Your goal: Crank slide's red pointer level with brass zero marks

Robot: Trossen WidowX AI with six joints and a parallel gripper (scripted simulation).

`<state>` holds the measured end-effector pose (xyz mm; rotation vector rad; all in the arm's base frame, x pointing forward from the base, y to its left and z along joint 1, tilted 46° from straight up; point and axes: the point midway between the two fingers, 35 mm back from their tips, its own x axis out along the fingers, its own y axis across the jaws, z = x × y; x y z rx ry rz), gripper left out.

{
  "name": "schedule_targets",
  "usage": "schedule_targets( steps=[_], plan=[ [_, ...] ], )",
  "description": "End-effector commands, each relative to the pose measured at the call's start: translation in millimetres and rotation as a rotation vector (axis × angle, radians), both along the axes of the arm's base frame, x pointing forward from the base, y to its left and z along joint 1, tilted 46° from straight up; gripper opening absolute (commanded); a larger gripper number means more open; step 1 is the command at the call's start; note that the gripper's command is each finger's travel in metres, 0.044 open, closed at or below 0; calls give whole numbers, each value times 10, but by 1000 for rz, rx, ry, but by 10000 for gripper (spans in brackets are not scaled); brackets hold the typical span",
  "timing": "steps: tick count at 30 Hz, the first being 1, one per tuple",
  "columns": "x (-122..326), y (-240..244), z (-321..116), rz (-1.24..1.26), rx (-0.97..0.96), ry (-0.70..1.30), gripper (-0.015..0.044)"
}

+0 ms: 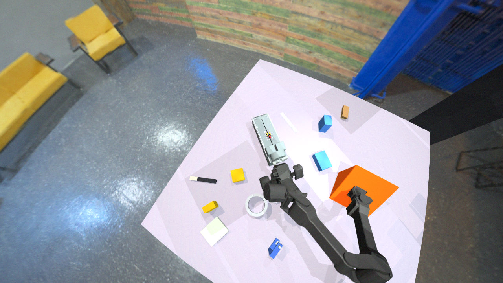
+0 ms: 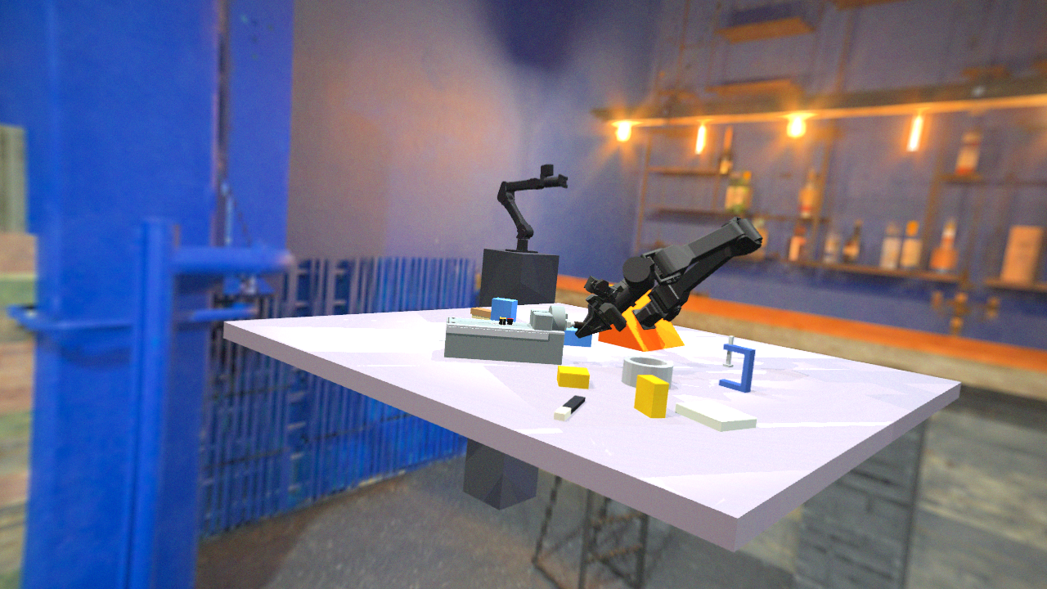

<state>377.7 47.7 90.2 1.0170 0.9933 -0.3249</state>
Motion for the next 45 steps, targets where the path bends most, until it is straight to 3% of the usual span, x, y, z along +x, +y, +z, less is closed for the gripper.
schedule_targets(
  steps=[1, 45],
  plan=[
    [-5, -70, 66, -10, -4, -11, 0],
    [-183, -364, 45, -10, -6, -9, 0]
  ],
)
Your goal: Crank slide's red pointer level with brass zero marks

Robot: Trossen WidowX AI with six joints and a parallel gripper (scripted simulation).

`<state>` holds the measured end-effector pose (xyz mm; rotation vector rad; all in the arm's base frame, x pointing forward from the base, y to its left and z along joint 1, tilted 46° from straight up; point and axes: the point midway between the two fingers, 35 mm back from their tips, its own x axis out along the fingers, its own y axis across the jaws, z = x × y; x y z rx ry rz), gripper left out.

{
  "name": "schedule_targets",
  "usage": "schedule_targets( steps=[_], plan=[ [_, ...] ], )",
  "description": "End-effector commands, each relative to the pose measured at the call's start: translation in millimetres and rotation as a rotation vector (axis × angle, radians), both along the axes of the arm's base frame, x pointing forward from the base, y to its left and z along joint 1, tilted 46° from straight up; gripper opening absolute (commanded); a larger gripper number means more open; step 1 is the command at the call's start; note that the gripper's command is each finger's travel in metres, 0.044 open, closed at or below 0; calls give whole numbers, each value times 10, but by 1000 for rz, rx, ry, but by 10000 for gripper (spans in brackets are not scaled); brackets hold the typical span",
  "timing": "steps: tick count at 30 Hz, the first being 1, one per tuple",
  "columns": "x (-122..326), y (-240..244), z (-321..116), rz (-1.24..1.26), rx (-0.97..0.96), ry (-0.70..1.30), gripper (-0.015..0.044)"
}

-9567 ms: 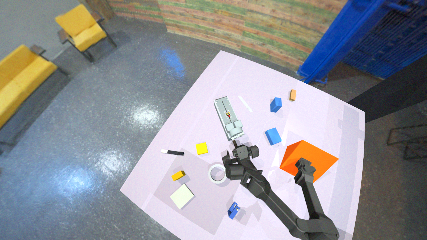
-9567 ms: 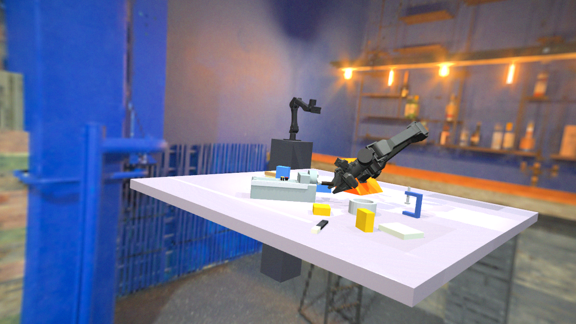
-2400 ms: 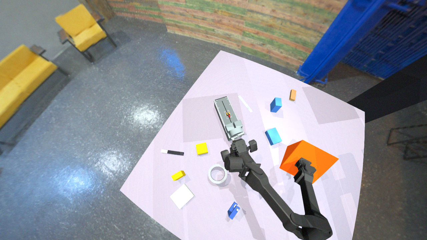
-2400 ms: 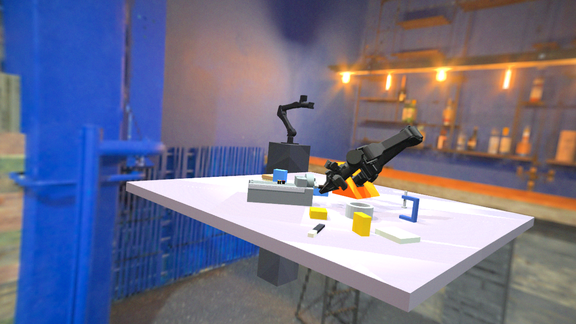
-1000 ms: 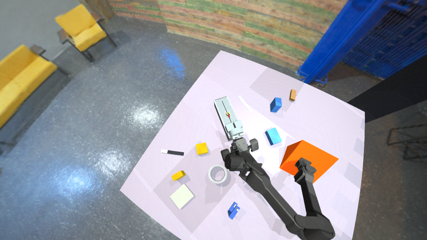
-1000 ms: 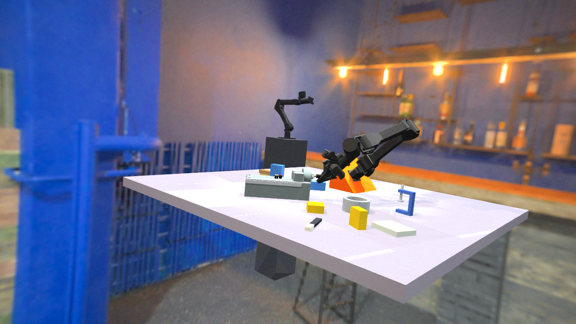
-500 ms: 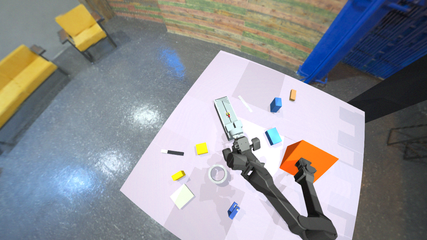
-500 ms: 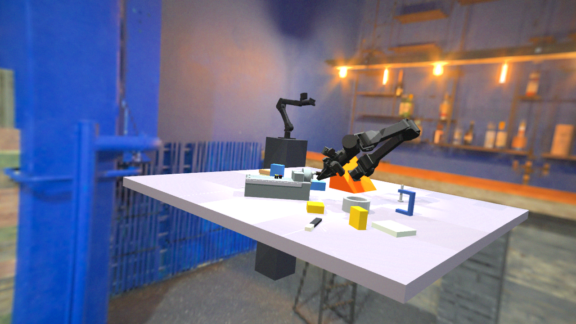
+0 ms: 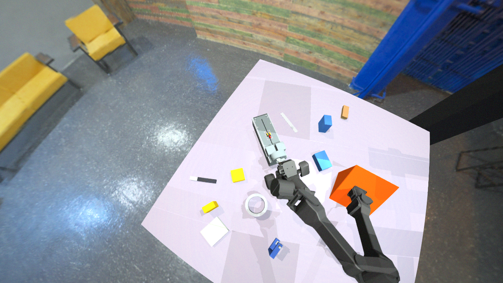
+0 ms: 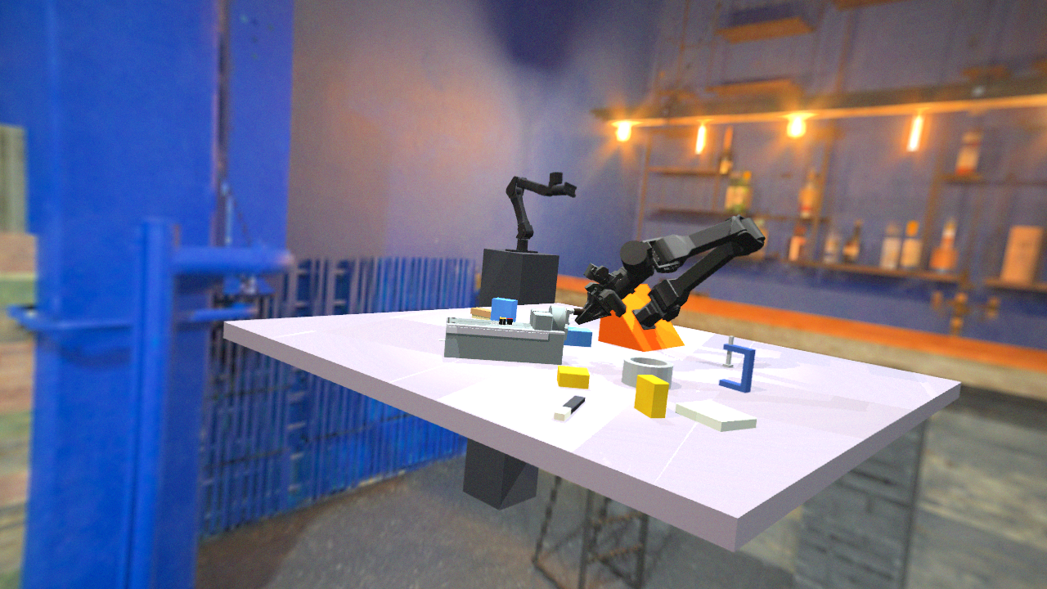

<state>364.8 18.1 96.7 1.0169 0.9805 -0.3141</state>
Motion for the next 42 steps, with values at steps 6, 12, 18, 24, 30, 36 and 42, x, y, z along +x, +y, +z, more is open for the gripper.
schedule_targets(
  steps=[6, 12, 18, 24, 30, 36, 42],
  plan=[
    [-82, -92, -46, -13, -7, 6, 0],
    [-106, -108, -71, -13, -7, 7, 0],
    [-125, -119, -93, -13, -7, 7, 0],
    [-139, -126, -112, -13, -7, 7, 0],
    [-150, -131, -128, -13, -7, 7, 0],
    [-159, -133, -141, -13, -7, 7, 0],
    [-167, -135, -153, -13, -7, 7, 0]
  ],
)
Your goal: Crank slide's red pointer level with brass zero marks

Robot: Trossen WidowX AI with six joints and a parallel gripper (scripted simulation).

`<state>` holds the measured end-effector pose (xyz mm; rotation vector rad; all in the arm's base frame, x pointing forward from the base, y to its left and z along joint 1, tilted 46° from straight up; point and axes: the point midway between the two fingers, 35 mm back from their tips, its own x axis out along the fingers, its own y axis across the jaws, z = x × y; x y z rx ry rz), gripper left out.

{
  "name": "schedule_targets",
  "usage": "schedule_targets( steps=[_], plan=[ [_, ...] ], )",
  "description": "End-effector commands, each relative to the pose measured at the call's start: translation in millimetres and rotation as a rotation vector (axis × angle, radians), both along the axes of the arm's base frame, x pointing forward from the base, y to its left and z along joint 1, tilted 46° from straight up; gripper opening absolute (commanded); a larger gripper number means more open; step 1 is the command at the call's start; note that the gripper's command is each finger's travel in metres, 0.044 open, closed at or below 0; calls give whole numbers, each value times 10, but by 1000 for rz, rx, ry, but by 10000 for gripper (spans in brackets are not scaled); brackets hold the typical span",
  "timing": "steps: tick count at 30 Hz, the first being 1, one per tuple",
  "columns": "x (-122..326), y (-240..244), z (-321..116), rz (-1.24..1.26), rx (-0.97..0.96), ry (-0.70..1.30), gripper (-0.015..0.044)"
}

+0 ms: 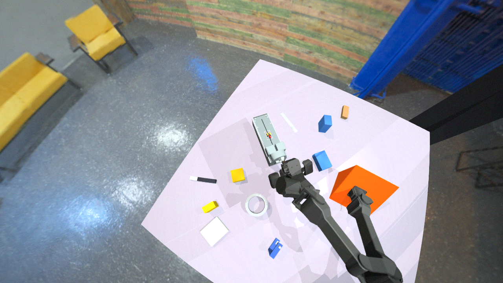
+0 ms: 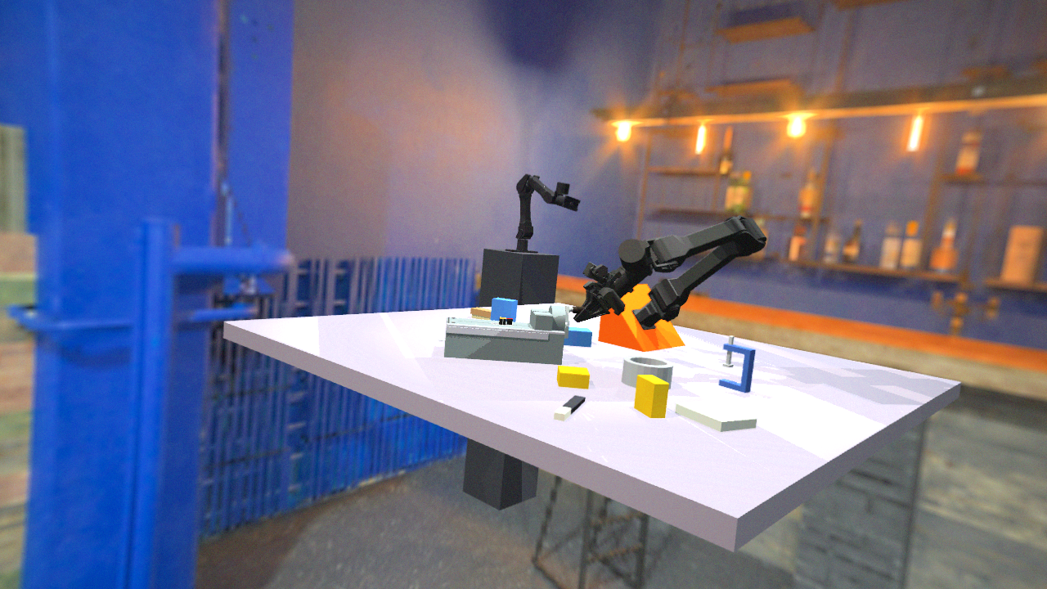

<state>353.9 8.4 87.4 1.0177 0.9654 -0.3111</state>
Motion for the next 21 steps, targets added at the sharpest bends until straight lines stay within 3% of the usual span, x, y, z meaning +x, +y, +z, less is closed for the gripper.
schedule_targets(
  steps=[1, 21],
  plan=[
    [-58, -38, -62, -9, -4, 21, 0],
    [-74, -40, -97, -9, -4, 21, 0]
  ],
)
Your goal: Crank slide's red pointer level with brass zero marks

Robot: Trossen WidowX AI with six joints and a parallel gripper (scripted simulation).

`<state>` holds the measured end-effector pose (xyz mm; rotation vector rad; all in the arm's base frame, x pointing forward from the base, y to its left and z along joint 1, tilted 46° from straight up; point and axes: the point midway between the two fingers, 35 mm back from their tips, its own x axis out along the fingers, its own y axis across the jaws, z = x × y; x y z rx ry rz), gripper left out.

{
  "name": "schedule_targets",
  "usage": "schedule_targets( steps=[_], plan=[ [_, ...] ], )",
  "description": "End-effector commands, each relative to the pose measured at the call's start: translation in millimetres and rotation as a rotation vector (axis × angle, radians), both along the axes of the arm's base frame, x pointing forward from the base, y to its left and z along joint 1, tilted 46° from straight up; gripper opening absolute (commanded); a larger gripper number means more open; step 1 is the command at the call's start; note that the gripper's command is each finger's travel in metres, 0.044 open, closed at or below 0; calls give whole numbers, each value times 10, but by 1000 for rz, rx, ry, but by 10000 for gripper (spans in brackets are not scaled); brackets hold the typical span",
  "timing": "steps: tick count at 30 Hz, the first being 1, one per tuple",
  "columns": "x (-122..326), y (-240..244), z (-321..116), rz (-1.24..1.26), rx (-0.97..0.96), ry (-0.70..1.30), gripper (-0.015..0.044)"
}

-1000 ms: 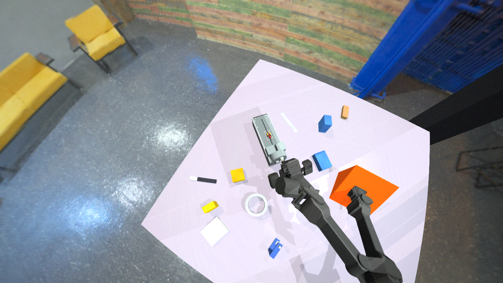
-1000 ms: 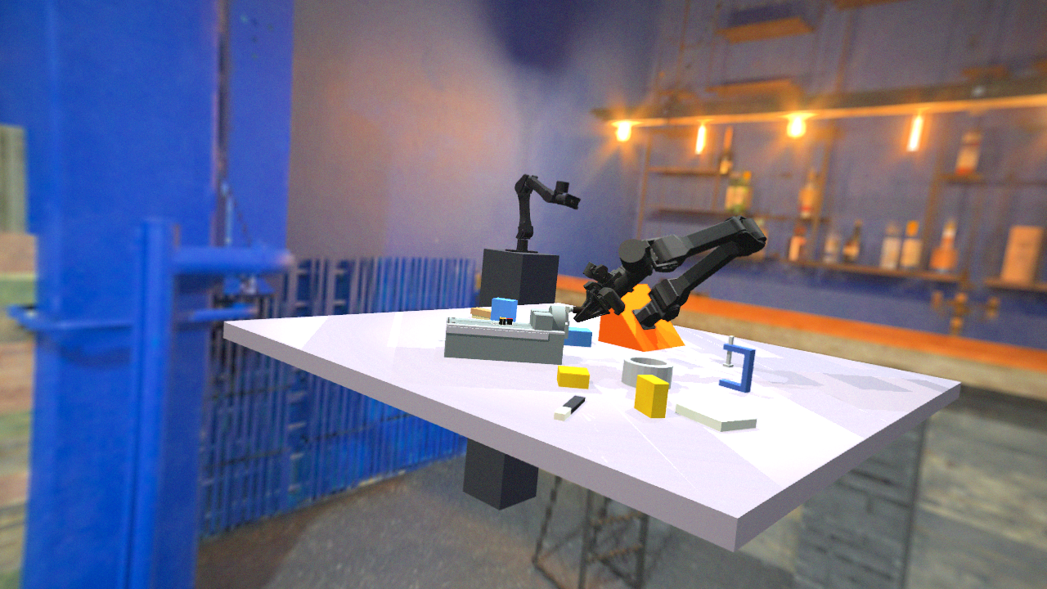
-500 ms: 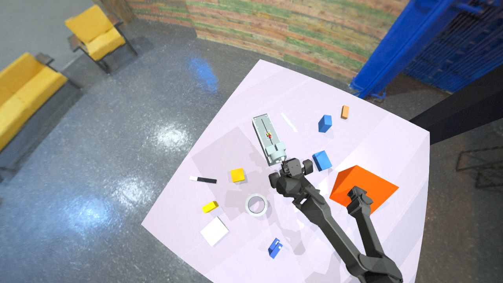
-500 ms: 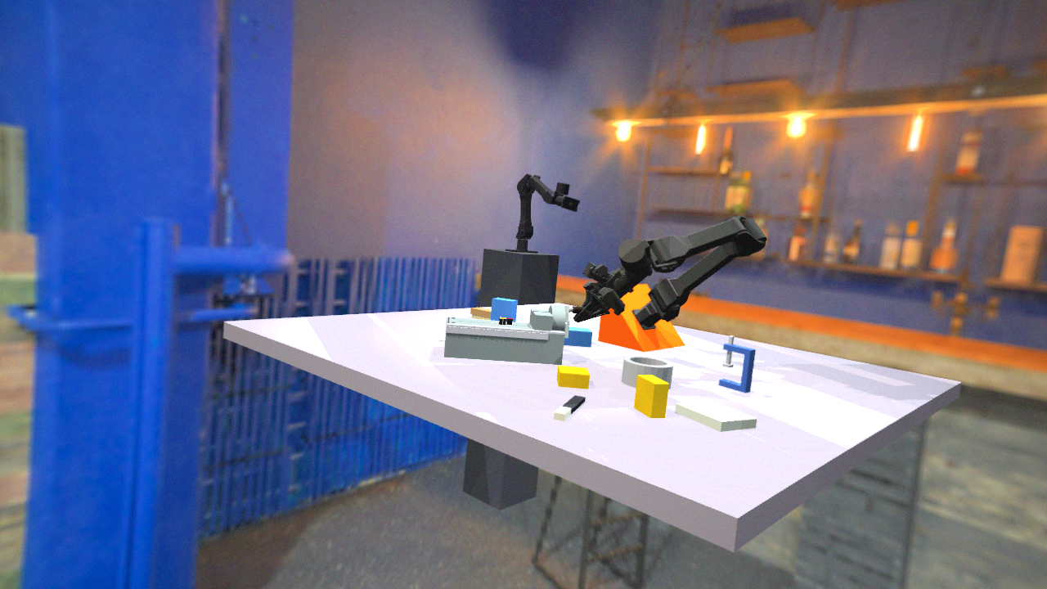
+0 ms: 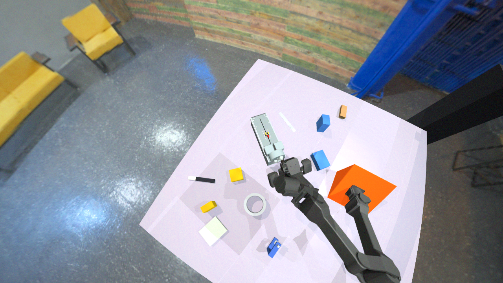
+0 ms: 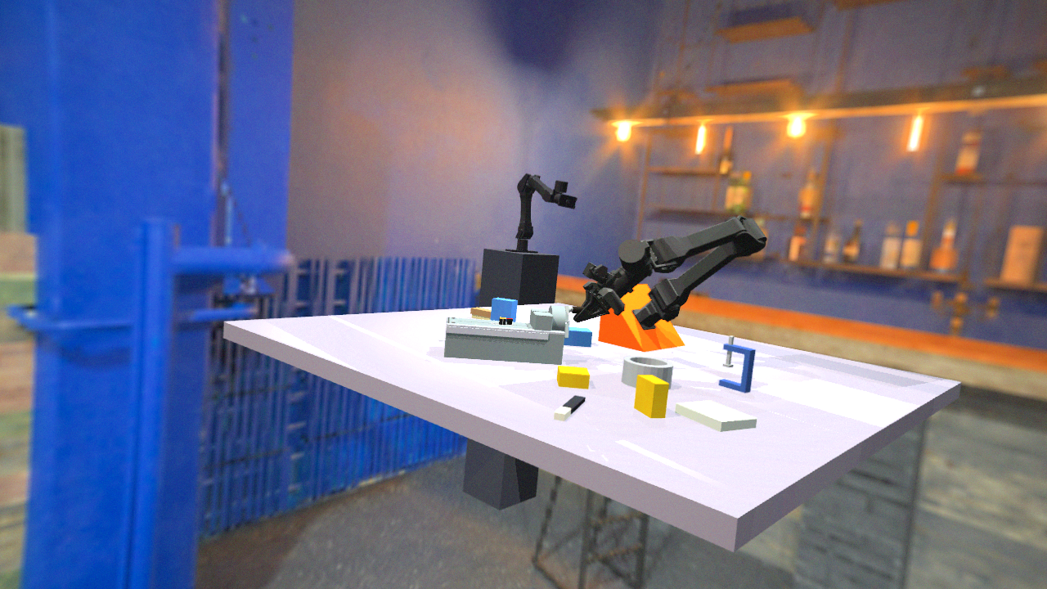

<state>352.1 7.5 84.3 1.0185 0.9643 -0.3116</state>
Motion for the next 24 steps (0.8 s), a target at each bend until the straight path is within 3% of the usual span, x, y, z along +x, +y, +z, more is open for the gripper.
schedule_targets(
  steps=[1, 24],
  plan=[
    [-57, -31, -67, -8, -5, 22, 0],
    [-71, -31, -101, -8, -5, 22, 0]
  ],
)
